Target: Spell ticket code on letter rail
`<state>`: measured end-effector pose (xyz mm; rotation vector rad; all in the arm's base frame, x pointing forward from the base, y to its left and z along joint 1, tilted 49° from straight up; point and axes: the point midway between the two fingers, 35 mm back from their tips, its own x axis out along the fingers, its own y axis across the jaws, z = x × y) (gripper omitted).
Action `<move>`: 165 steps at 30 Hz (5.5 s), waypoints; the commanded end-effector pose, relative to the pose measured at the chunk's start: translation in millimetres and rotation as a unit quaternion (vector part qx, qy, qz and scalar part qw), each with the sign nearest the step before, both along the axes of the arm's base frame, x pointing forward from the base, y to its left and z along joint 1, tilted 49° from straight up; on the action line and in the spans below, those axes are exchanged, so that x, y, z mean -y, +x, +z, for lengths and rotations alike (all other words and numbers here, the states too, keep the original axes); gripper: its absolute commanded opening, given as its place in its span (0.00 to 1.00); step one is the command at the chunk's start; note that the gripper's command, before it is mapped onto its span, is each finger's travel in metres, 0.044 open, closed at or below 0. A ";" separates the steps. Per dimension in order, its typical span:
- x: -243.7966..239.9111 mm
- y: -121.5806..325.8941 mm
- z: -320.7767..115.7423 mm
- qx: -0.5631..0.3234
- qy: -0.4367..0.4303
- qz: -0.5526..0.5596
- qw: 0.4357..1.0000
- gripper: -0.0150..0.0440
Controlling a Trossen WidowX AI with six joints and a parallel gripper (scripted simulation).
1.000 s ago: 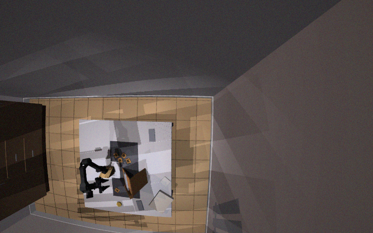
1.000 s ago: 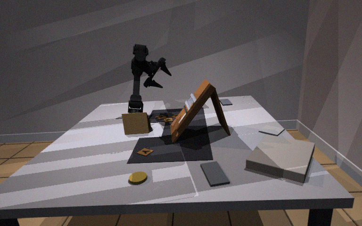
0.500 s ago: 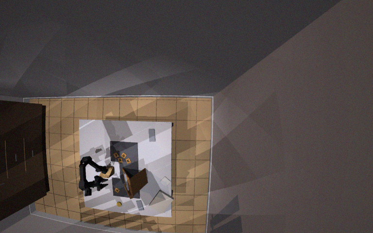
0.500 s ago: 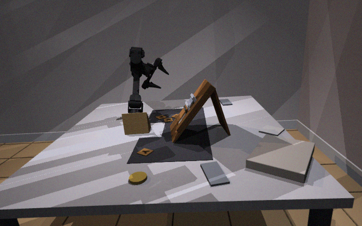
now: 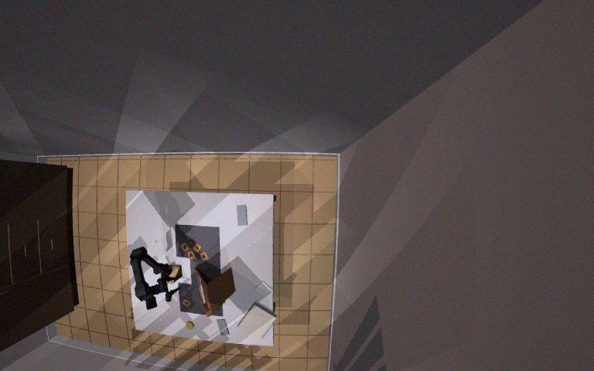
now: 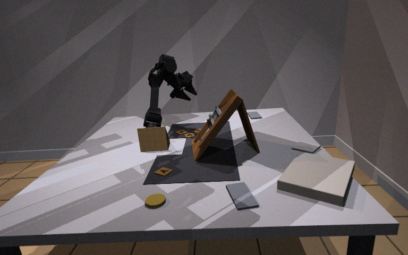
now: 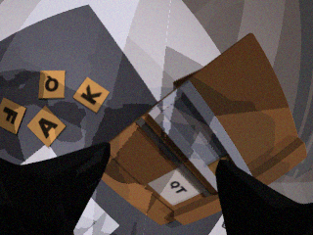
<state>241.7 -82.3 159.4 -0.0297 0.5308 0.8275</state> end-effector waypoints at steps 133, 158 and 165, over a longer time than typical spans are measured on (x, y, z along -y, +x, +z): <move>-289.6 -36.8 -24.1 -0.787 0.200 -0.579 0.075 0.53; -274.3 -33.6 -15.1 -0.786 0.200 -0.580 0.075 0.25; -269.5 -32.5 -12.8 -0.786 0.200 -0.580 0.075 0.25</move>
